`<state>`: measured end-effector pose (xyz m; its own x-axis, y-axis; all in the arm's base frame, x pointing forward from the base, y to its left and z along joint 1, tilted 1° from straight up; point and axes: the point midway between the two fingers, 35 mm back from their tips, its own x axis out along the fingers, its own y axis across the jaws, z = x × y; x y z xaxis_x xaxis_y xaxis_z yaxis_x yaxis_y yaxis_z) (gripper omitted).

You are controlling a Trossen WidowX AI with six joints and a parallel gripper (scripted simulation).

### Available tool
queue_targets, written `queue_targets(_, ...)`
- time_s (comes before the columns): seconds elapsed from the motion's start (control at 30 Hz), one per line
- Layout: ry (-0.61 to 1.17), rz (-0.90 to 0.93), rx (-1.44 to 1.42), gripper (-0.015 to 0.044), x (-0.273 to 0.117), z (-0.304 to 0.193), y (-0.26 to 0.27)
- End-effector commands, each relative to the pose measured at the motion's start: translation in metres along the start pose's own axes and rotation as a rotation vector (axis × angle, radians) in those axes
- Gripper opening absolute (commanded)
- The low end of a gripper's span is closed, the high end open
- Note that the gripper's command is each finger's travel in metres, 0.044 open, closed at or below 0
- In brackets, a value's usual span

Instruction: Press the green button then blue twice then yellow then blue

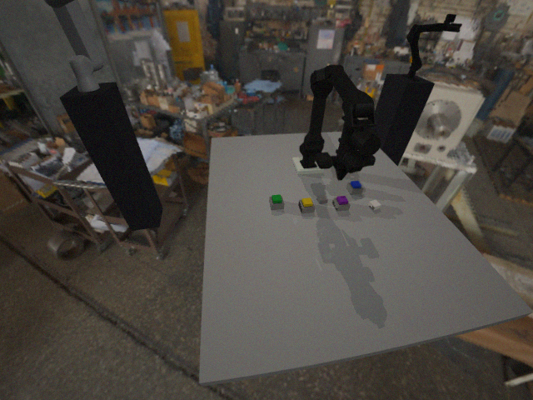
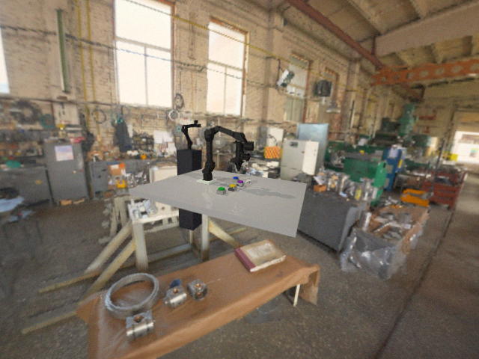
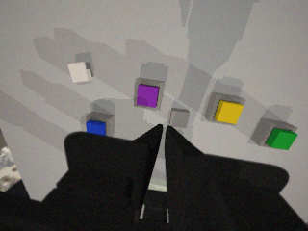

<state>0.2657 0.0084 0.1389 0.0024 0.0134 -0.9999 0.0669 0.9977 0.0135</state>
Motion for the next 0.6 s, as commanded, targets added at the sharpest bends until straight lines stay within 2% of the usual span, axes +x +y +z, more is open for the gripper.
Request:
queue_targets(0.0,0.006,0.003,-0.001,0.002,0.0,-0.015,0.037)
queue_targets(0.23,0.008,-0.001,-0.011,0.002,0.0,-0.06,0.108)
queue_targets(0.43,0.008,-0.003,-0.014,0.002,0.002,-0.077,0.125)
queue_targets(0.57,0.008,-0.003,-0.014,0.002,0.044,-0.076,0.126)
